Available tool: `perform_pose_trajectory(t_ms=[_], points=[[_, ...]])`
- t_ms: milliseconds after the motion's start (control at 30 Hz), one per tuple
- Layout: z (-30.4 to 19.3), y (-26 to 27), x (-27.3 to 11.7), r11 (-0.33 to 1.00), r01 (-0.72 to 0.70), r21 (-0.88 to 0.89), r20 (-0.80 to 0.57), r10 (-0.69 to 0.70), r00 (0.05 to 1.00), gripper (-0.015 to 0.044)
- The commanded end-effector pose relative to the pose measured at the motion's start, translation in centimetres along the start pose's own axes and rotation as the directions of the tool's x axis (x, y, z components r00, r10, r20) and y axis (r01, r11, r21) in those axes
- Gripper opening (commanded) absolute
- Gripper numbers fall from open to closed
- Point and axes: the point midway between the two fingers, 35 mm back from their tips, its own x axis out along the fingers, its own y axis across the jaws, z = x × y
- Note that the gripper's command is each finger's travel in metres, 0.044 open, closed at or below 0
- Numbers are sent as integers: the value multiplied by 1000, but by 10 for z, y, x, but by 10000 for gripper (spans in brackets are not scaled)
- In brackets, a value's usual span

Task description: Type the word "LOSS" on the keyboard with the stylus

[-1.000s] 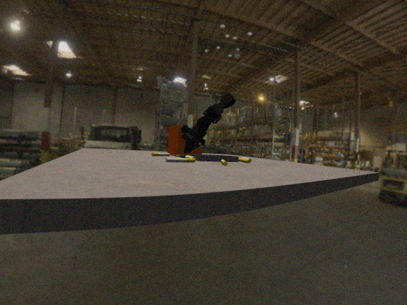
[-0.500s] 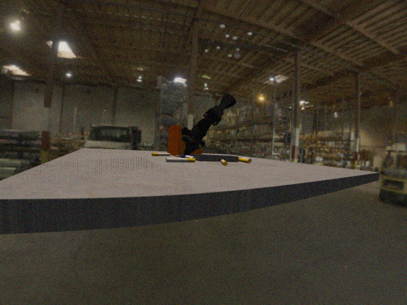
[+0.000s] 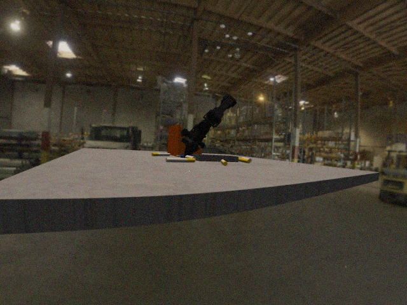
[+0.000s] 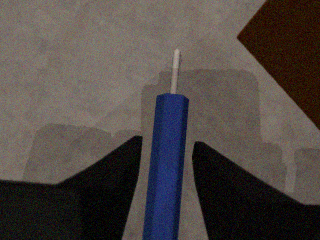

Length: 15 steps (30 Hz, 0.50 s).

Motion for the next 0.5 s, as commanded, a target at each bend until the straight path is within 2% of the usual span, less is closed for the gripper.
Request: perform_pose_trajectory(t_ms=[0, 67, 167, 467], points=[[0, 0, 0, 1000, -1, 0, 0, 1, 1000, 71], [0, 0, 0, 1000, -1, 0, 0, 1, 1000, 19], [0, 0, 0, 1000, -1, 0, 0, 1, 1000, 0], [3, 1, -6, 1000, -1, 0, 0, 1, 1000, 0]])
